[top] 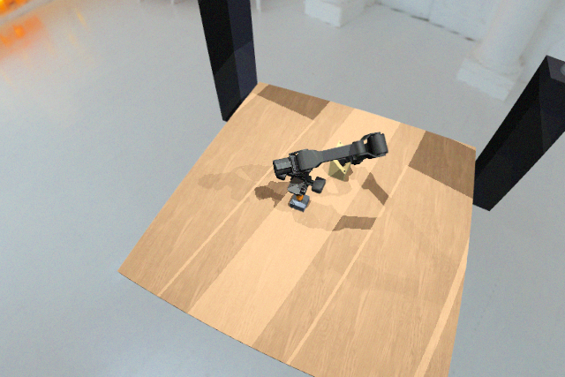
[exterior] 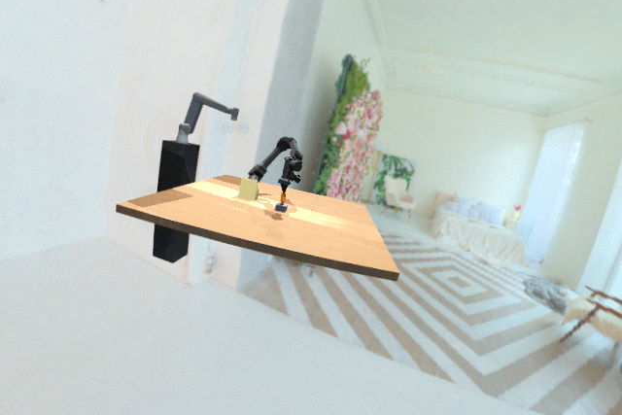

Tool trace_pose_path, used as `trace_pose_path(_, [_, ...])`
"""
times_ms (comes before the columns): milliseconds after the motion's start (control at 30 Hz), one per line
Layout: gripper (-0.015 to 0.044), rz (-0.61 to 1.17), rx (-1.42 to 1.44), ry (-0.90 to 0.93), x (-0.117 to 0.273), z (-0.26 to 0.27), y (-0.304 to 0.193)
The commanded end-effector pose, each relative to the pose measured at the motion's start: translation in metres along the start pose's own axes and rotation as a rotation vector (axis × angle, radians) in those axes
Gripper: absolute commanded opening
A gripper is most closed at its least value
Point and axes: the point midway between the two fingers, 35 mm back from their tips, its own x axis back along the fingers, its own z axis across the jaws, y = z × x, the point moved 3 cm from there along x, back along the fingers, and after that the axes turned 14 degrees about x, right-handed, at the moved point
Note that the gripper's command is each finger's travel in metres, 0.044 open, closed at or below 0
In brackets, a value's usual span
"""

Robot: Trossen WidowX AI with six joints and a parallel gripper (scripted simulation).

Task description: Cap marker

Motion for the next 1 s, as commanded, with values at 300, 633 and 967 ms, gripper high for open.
trace_pose_path(300, [0.0000, 0.002, -0.001, -0.001, 0.090, 0.000, -0.001])
trace_pose_path(633, [0.0210, 0.002, -0.001, -0.001, 0.090, 0.000, -0.001])
trace_pose_path(967, [0.0440, 0.002, -0.001, -0.001, 0.090, 0.000, -0.001])
